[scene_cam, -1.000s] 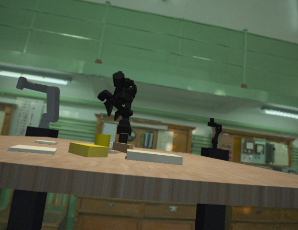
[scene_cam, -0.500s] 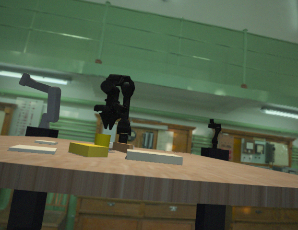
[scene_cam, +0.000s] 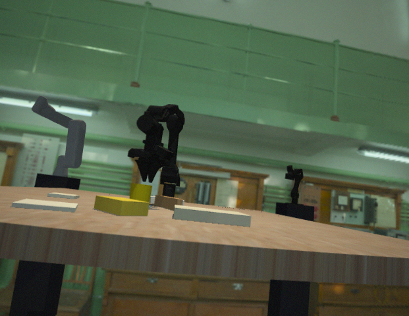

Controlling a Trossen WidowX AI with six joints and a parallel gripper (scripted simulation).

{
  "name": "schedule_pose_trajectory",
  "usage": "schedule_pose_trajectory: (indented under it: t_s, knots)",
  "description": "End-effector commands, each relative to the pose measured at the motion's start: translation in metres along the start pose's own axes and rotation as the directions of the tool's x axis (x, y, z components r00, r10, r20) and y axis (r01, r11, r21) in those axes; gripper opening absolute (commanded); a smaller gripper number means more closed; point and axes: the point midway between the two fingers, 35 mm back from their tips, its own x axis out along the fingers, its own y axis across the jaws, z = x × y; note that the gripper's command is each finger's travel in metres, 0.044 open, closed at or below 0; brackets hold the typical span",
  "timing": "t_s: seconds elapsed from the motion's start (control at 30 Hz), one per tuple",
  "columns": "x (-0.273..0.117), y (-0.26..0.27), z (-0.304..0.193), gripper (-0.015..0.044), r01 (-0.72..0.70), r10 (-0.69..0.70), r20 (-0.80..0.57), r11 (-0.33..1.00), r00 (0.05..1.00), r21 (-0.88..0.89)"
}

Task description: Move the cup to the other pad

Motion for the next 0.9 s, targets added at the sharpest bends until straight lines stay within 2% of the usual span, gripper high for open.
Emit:
schedule_pose_trajectory:
  t_s: [0.0,0.87]
  knots:
    - [0.008,0.000,-0.001,0.0166,-0.004,0.004,-0.007,1.000,1.000,-0.004]
    - [0.048,0.003,-0.002,0.0166,-0.004,0.004,-0.007,1.000,1.000,-0.004]
